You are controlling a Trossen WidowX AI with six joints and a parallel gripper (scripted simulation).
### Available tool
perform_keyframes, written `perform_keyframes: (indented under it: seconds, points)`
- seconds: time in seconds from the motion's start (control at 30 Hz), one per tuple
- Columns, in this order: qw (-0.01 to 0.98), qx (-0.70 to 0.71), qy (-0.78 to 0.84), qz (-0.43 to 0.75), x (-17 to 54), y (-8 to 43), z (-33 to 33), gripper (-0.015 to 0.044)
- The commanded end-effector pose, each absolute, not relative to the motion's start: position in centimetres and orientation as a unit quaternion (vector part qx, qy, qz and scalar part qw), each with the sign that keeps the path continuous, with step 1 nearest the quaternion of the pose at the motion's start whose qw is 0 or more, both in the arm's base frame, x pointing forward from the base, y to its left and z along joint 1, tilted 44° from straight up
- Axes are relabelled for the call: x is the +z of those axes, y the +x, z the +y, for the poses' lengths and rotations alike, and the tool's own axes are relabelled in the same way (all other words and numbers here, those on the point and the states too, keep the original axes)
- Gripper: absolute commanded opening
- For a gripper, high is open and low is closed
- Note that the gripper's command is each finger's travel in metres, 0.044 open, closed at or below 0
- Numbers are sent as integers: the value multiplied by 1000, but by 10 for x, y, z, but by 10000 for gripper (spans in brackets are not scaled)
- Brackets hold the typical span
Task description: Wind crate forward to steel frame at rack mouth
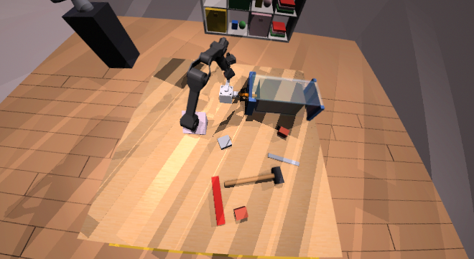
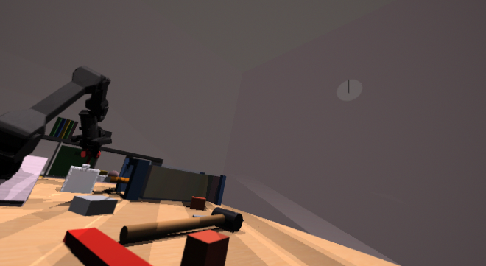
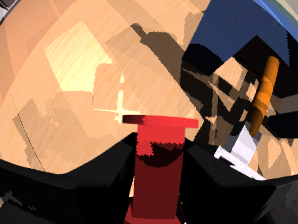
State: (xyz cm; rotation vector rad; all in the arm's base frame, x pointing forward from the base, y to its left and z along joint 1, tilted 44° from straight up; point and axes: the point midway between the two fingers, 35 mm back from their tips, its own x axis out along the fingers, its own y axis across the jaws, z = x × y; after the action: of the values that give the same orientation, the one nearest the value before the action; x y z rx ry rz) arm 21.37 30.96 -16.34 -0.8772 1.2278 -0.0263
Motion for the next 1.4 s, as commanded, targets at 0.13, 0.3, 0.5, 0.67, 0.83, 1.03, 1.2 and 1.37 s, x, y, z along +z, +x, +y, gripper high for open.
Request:
perform_keyframes:
  seconds: [0.13, 0.3, 0.5, 0.67, 0.83, 1.03, 1.2, 1.37]
  points:
    - [712, -2, -406, 572, -167, 184, 307, 0]
    - [712, -1, -406, 572, -166, 179, 307, 0]
    - [712, -1, -406, 573, -165, 172, 306, 0]
    - [712, -1, -406, 573, -163, 166, 304, 0]
    - [712, -1, -406, 573, -162, 161, 303, 0]
    - [711, -1, -407, 573, -160, 154, 301, 0]
    - [711, -1, -407, 573, -158, 149, 298, 0]
    - [711, -1, -407, 574, -156, 144, 296, 0]
